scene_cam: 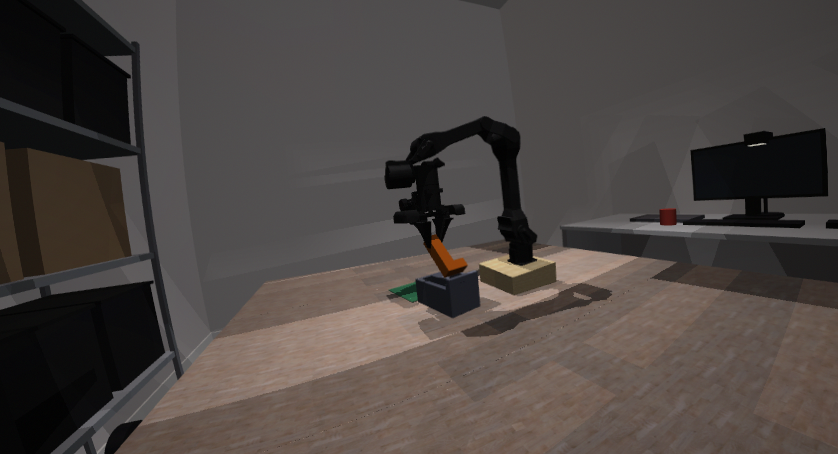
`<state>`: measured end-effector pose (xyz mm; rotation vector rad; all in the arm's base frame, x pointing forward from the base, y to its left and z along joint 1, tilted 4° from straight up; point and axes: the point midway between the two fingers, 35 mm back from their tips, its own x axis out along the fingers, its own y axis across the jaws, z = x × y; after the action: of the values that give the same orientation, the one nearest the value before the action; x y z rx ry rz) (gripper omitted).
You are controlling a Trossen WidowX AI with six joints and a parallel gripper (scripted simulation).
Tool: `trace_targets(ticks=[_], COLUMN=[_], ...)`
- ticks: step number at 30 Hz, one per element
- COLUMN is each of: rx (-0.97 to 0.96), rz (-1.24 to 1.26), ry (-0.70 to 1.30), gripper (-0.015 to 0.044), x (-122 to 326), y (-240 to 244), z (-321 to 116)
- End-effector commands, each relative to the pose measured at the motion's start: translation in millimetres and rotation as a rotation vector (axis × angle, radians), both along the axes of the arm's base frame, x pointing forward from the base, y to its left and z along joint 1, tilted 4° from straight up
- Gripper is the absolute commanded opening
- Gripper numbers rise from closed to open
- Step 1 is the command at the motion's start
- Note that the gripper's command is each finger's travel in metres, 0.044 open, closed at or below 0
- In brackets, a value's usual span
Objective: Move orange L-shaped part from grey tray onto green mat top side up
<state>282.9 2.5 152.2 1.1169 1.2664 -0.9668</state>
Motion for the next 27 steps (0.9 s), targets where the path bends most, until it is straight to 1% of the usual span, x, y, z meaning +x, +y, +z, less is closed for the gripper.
trace_targets(ticks=[1,7,27], rx=[0.004,0.003,-0.006], rz=[0.003,0.003,0.003], ry=[-0.003,-0.003,-0.004], gripper=[0.0000,0.0000,0.0000], x=[-0.1,2.1,12.4], y=[0.4,-13.0,-99.0], z=[3.2,1.6,-2.8])
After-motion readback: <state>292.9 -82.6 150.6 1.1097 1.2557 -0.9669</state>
